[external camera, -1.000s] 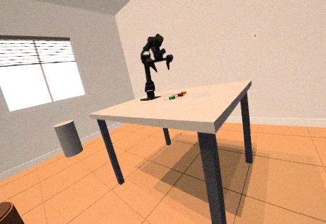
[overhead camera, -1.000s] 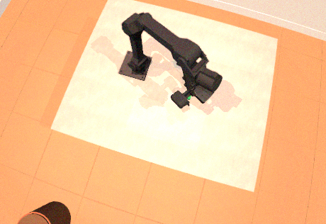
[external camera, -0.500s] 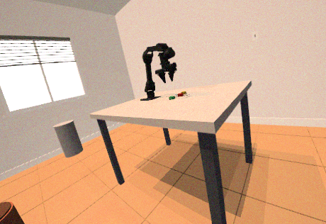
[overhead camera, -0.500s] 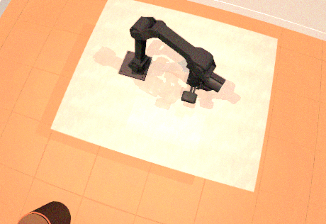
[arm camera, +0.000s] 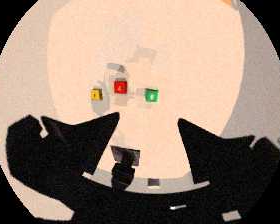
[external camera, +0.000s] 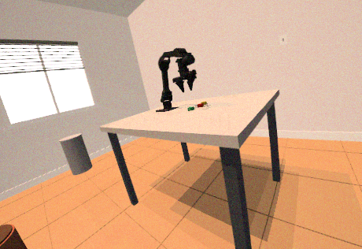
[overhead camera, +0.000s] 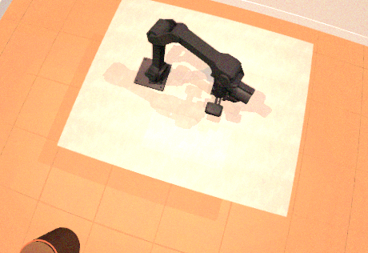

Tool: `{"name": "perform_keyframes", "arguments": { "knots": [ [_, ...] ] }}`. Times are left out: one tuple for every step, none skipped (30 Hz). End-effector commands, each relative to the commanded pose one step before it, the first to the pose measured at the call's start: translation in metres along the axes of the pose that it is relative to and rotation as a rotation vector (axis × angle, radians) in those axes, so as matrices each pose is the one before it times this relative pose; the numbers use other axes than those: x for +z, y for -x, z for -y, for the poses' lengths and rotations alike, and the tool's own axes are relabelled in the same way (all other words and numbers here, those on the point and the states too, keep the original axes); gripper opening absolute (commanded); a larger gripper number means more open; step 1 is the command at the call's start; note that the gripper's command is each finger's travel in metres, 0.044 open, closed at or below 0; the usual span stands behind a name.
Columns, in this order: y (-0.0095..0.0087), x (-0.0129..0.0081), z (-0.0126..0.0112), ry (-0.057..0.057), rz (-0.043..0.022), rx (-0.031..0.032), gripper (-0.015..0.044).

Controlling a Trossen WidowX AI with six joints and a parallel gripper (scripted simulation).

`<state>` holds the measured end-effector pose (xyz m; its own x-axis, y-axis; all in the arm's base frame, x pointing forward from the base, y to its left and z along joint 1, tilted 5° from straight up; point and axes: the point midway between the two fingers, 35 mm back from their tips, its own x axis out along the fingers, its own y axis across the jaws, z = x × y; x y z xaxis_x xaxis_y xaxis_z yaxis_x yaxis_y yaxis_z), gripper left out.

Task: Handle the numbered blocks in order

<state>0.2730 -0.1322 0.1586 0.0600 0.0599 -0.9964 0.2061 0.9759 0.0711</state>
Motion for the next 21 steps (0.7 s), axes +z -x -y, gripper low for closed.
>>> {"name": "perform_keyframes", "arguments": {
  "knots": [
    [0.00064, 0.00885, -0.01677, 0.0021, 0.00160, 0.00526, 0.0400],
    [0.00016, 0.00636, -0.01310, 0.0000, 0.00054, 0.00102, 0.0400],
    [0.00009, 0.00584, -0.01371, 0.0000, 0.00054, 0.00124, 0.0400],
    [0.00003, 0.00515, -0.01399, 0.0000, 0.00051, 0.00144, 0.0400],
    [-0.00002, 0.00355, -0.01111, 0.0000, 0.00037, 0.00126, 0.0400],
    [-0.00003, 0.00194, -0.00677, 0.0000, 0.00021, 0.00081, 0.0400],
    [-0.00002, 0.00061, -0.00228, 0.0000, 0.00007, 0.00028, 0.0400],
    [0.00000, 0.00000, 0.00000, 0.0000, 0.00000, 0.00000, 0.0400],
    [0.00000, 0.00000, 0.00000, 0.0000, 0.00000, 0.00000, 0.0400],
    [0.00000, 0.00000, 0.00000, 0.0000, 0.00000, 0.00000, 0.0400],
    [0.00000, 0.00000, 0.00000, 0.0000, 0.00000, 0.00000, 0.0400],
    [0.00000, 0.00000, 0.00000, 0.0000, 0.00000, 0.00000, 0.0400],
    [0.00000, 0.00000, 0.00000, 0.0000, 0.00000, 0.00000, 0.0400],
    [0.00000, 0.00000, 0.00000, 0.0000, 0.00000, 0.00000, 0.0400],
    [0.00000, 0.00000, 0.00000, 0.0000, 0.00000, 0.00000, 0.0400],
    [0.00000, 0.00000, 0.00000, 0.0000, 0.00000, 0.00000, 0.0400],
    [0.00000, 0.00000, 0.00000, 0.0000, 0.00000, 0.00000, 0.0400],
    [0.00000, 0.00000, 0.00000, 0.0000, 0.00000, 0.00000, 0.0400],
    [0.00000, 0.00000, 0.00000, 0.0000, 0.00000, 0.00000, 0.0400],
    [0.00000, 0.00000, 0.00000, 0.0000, 0.00000, 0.00000, 0.0400],
    [0.00000, 0.00000, 0.00000, 0.0000, 0.00000, 0.00000, 0.0400]
  ]
}}
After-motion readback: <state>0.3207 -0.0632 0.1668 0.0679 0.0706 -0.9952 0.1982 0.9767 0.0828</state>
